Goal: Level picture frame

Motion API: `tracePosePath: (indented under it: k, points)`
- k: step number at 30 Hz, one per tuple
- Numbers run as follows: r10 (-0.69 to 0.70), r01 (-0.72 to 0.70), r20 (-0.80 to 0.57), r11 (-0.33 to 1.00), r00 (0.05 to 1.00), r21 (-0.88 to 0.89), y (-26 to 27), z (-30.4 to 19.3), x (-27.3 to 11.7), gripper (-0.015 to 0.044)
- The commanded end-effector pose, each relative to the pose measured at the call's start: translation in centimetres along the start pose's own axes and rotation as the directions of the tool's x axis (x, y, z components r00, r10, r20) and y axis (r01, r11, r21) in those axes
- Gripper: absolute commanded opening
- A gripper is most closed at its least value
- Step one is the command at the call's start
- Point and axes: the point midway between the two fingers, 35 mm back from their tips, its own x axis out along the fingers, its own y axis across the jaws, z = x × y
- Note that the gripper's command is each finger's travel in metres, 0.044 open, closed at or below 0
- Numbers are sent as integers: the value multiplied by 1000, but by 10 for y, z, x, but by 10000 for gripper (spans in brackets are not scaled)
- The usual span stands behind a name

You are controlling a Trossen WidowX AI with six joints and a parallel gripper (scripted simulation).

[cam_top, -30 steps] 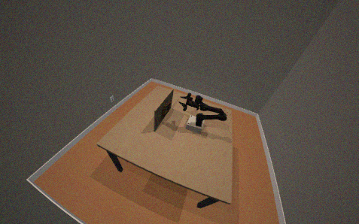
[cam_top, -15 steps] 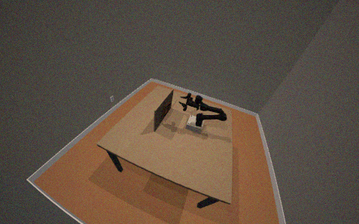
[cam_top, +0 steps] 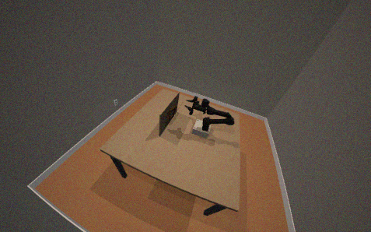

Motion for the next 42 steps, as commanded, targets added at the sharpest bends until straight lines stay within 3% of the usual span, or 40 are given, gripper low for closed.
tracePosePath:
  k: [1,24,31,42]
  points:
    - [2,-2,-4,1000,1000,-5,0,0,0,260]
    - [2,-2,-4,1000,1000,-5,0,0,0,260]
    - [2,-2,-4,1000,1000,-4,-56,13,3,260]
    - [2,-2,-4,1000,1000,-4,-58,13,3,260]
